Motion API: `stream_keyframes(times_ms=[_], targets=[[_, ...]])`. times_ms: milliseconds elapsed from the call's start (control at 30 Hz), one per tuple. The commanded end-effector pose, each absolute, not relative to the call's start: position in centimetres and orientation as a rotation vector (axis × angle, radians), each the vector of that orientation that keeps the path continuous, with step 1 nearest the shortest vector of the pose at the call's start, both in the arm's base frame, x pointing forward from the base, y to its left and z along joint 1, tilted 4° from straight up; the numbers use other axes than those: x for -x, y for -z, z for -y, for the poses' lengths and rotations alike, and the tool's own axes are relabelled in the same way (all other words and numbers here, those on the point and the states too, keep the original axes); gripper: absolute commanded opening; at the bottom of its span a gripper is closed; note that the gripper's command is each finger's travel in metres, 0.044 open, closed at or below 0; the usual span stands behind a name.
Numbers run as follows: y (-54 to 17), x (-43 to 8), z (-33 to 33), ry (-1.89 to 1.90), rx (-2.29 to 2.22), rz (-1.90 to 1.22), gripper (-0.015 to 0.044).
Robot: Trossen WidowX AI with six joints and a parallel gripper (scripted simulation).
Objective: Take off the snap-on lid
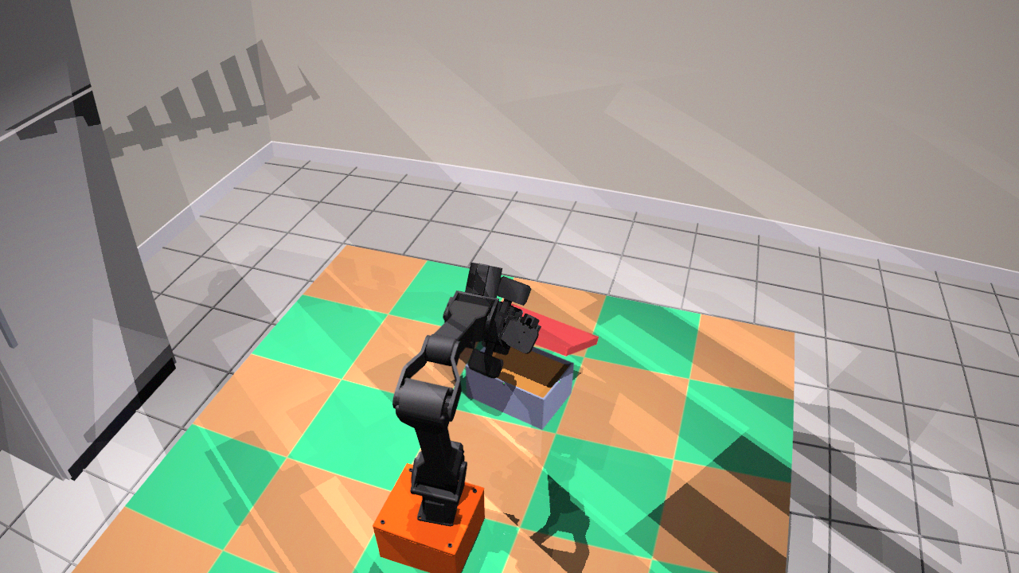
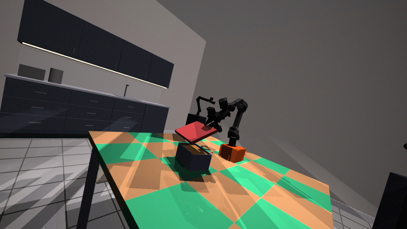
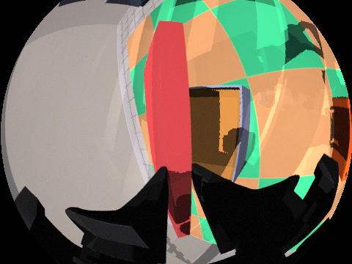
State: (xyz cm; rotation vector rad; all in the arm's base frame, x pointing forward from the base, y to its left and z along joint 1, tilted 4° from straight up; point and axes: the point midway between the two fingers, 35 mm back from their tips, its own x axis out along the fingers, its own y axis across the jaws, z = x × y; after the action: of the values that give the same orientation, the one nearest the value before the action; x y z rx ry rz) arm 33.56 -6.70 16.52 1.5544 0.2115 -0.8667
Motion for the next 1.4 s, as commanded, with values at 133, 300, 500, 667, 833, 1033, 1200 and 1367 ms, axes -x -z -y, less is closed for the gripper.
stream_keyframes(times_ms=[133, 300, 500, 667, 833, 1033, 1200, 1367], targets=[[-16.8, -32.8, 8.1, 0.858, -1.554, -0.207, 0.0000], [-16.8, -32.4, 9.0, 0.858, -1.553, -0.207, 0.0000], [-16.9, -31.8, 10.0, 0.859, -1.552, -0.207, 0.0000], [-17.0, -31.3, 10.9, 0.859, -1.551, -0.207, 0.0000], [-17.0, -30.9, 11.8, 0.859, -1.550, -0.207, 0.0000], [-17.1, -30.3, 12.9, 0.860, -1.549, -0.206, 0.0000], [-17.2, -29.9, 13.8, 0.860, -1.548, -0.206, 0.0000], [-17.3, -29.4, 14.7, 0.860, -1.547, -0.206, 0.0000]])
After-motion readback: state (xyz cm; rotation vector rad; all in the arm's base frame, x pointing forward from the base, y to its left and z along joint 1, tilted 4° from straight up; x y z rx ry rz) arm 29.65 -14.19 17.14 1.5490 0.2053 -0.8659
